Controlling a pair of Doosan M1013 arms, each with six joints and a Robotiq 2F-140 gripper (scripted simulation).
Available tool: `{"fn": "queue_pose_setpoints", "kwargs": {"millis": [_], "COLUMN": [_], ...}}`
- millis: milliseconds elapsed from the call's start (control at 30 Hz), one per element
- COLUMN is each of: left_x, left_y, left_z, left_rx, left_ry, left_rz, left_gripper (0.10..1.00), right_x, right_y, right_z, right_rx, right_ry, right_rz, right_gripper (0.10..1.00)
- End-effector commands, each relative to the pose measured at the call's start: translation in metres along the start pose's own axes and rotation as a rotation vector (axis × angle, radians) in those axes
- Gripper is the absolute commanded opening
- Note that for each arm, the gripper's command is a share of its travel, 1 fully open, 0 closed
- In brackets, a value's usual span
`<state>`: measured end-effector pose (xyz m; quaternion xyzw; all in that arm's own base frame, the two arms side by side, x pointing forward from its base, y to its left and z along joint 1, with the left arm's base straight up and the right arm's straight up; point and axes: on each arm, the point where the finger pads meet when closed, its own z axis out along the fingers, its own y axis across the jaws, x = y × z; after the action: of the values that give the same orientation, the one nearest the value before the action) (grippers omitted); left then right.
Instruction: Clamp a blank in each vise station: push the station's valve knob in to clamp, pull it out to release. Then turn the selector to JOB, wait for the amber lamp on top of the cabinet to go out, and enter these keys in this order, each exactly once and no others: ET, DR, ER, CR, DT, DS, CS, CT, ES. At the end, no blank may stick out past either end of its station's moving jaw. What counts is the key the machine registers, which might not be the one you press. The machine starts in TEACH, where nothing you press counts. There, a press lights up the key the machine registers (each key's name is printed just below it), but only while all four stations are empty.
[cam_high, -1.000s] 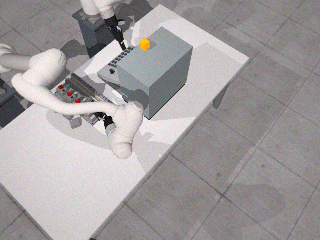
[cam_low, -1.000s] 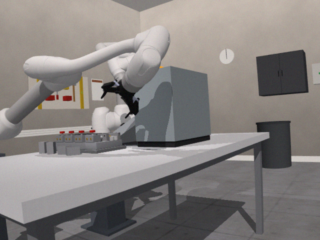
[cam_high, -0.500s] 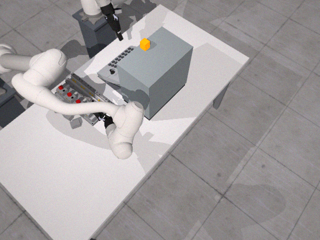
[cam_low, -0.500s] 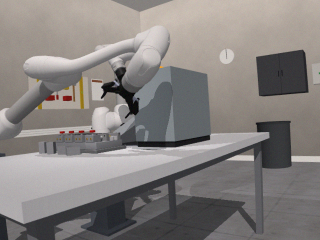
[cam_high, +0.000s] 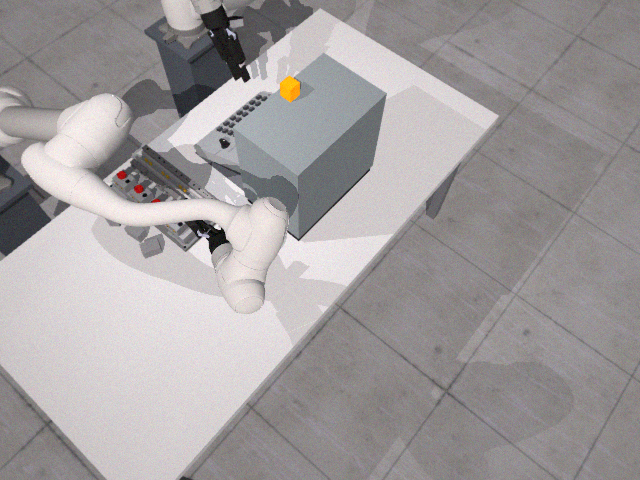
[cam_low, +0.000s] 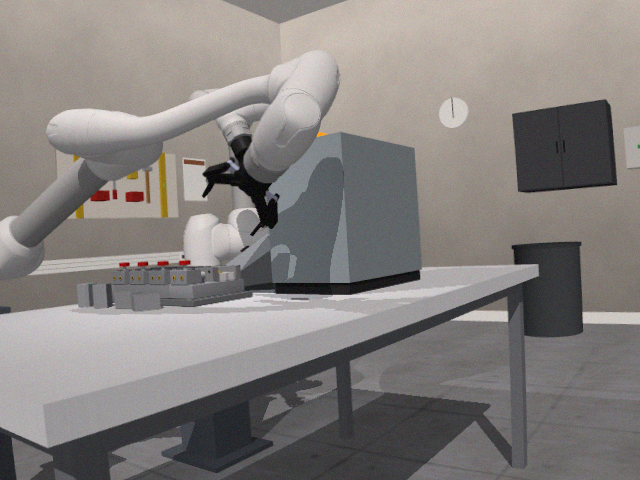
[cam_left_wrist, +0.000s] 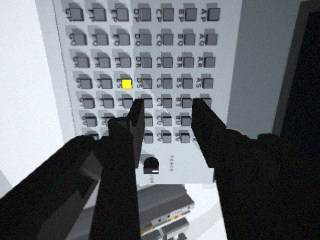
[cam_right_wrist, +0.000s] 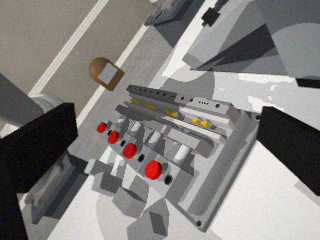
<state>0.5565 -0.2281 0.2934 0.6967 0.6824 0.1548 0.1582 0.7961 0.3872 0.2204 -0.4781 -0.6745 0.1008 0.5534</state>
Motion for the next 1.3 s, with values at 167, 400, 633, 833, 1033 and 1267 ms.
{"fn": "queue_pose_setpoints", "kwargs": {"millis": [167,400,633,833,1033,1267], "left_x": [0.0,0.0,0.0,0.0,0.0,0.0], "left_y": [0.0,0.0,0.0,0.0,0.0,0.0], "left_z": [0.0,0.0,0.0,0.0,0.0,0.0], "left_rx": [-0.001,-0.001,-0.001,-0.001,-0.001,-0.001], "left_ry": [0.0,0.0,0.0,0.0,0.0,0.0], "left_rz": [0.0,0.0,0.0,0.0,0.0,0.0], "left_gripper": [1.0,1.0,1.0,1.0,1.0,1.0], "right_x": [0.046,0.082,0.089,0.085,0.078,0.077], "right_y": [-0.01,-0.04,-0.081,-0.116,-0.157,-0.163], "right_z": [0.046,0.112,0.157,0.18,0.198,0.2], "right_rx": [-0.112,-0.238,-0.29,-0.285,-0.236,-0.224], "right_ry": [-0.138,-0.411,-0.705,-0.938,-1.205,-1.247], "right_rz": [-0.122,-0.356,-0.609,-0.812,-1.047,-1.084], "right_gripper": [1.0,1.0,1.0,1.0,1.0,1.0]}}
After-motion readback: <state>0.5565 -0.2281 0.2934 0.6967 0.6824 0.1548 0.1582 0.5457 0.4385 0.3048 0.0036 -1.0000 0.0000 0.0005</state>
